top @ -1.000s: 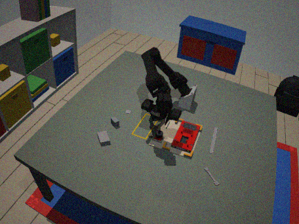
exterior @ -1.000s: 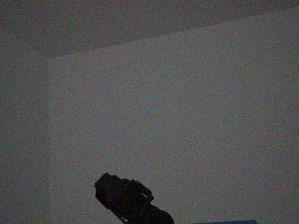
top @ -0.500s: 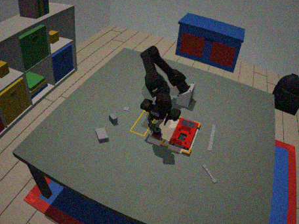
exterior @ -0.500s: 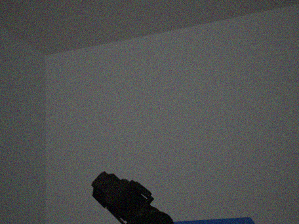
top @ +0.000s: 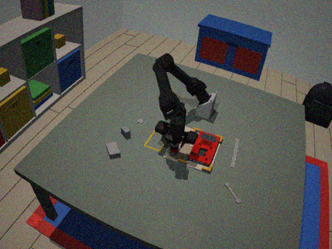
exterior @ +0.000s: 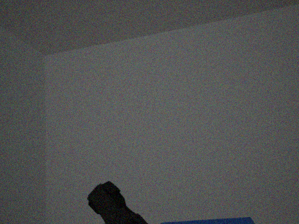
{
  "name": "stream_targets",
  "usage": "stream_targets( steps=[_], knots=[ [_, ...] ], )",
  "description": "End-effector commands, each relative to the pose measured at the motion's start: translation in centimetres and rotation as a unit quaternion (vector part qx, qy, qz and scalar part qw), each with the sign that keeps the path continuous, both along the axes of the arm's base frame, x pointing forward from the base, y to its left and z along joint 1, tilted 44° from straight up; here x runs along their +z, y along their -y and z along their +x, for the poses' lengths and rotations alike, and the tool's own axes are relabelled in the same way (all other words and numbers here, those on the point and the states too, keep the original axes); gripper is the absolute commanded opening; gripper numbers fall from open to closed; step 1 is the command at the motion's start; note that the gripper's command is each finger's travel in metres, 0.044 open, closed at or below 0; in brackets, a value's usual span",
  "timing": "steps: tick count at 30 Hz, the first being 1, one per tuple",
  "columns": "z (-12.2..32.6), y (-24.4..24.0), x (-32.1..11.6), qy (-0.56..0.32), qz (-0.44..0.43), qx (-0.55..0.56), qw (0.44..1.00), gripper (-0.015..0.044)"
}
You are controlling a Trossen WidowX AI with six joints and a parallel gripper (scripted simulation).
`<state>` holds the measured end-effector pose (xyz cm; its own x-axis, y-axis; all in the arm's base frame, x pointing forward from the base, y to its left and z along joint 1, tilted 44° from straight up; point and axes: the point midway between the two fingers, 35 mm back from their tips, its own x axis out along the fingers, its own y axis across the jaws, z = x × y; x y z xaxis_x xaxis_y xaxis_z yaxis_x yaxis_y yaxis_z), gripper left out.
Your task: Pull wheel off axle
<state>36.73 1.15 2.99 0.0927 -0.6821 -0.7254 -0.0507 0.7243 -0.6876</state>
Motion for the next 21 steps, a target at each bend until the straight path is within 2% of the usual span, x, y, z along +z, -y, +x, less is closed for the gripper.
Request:
stream_targets(
  steps=[1,4,8,16,21],
  knots=[
    [-0.06,0.45,-0.37,-0.001,-0.004,0.002,1.0,0.03],
    [-0.06,0.45,-0.37,-0.001,-0.004,0.002,1.0,0.03],
    [0.05,0.13,-0.17,0.001,0.0,0.001,1.0,0.0195],
    [0.05,0.13,-0.17,0.001,0.0,0.001,1.0,0.0142],
    [0.05,0.08,-0.12,0.001,0.0,0.001,1.0,0.001]
  ],
)
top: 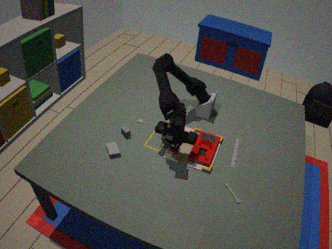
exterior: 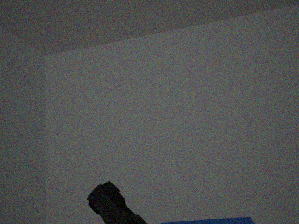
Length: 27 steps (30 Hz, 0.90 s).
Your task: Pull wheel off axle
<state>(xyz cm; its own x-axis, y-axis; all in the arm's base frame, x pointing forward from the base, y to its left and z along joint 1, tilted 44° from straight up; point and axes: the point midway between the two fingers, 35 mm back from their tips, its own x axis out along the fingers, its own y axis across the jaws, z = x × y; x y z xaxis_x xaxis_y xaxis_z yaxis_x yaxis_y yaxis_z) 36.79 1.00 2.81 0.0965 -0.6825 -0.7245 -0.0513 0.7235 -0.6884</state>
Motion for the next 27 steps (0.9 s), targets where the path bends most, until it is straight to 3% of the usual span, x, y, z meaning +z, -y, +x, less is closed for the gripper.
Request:
stream_targets(
  steps=[1,27],
  knots=[
    [-0.01,-0.1,0.08,0.0,0.001,0.0,1.0,0.0],
    [-0.06,-0.69,0.68,-0.001,0.0,0.0,1.0,0.0]
  ],
)
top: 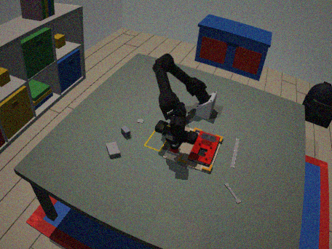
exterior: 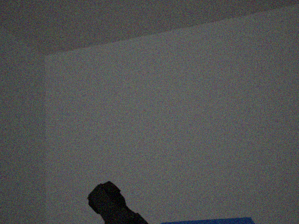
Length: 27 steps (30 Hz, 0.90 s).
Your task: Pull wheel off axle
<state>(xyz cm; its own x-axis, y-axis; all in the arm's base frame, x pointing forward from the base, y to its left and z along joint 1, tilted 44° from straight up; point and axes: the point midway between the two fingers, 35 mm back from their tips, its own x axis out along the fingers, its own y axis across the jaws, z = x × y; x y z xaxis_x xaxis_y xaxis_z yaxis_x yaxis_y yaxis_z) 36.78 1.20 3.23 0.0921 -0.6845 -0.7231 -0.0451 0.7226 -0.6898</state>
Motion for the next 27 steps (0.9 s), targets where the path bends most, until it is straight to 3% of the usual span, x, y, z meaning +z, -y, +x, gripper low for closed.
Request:
stream_targets(
  steps=[1,27],
  knots=[
    [-0.06,-0.51,0.28,-0.001,0.001,0.004,1.0,0.0],
    [-0.13,-1.1,0.89,-0.002,0.0,0.004,1.0,0.0]
  ],
)
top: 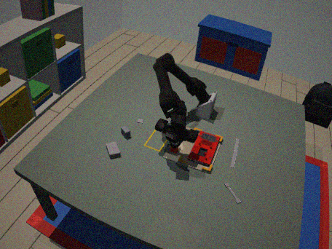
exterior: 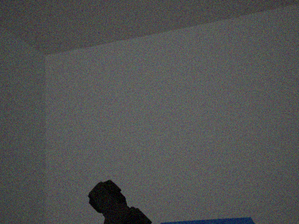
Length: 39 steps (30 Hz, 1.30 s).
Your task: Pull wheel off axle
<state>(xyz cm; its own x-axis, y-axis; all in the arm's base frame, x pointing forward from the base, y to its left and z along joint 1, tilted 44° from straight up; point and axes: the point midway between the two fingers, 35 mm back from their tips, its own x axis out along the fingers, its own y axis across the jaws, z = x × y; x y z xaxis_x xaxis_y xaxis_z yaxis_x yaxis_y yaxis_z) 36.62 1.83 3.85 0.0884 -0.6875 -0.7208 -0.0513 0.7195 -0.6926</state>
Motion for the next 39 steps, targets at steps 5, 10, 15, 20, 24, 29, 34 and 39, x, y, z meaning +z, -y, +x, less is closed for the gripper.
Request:
stream_targets(
  steps=[5,10,15,20,24,29,34,39],
  knots=[
    [0.01,-0.59,0.38,0.002,0.002,0.003,1.0,0.0],
    [0.0,-0.7,0.5,0.001,0.002,0.003,1.0,0.0],
    [-0.02,-0.81,0.62,0.001,0.002,0.003,1.0,0.0],
    [-0.04,-0.92,0.74,0.001,0.002,0.003,1.0,0.0],
    [-0.06,-1.01,0.83,0.001,0.002,0.003,1.0,0.0],
    [-0.08,-1.13,0.95,0.001,0.002,0.003,1.0,0.0],
    [-0.1,-1.24,1.07,0.001,0.001,0.003,1.0,0.0],
    [-0.12,-1.35,1.19,0.001,0.001,0.003,1.0,0.0]
  ],
)
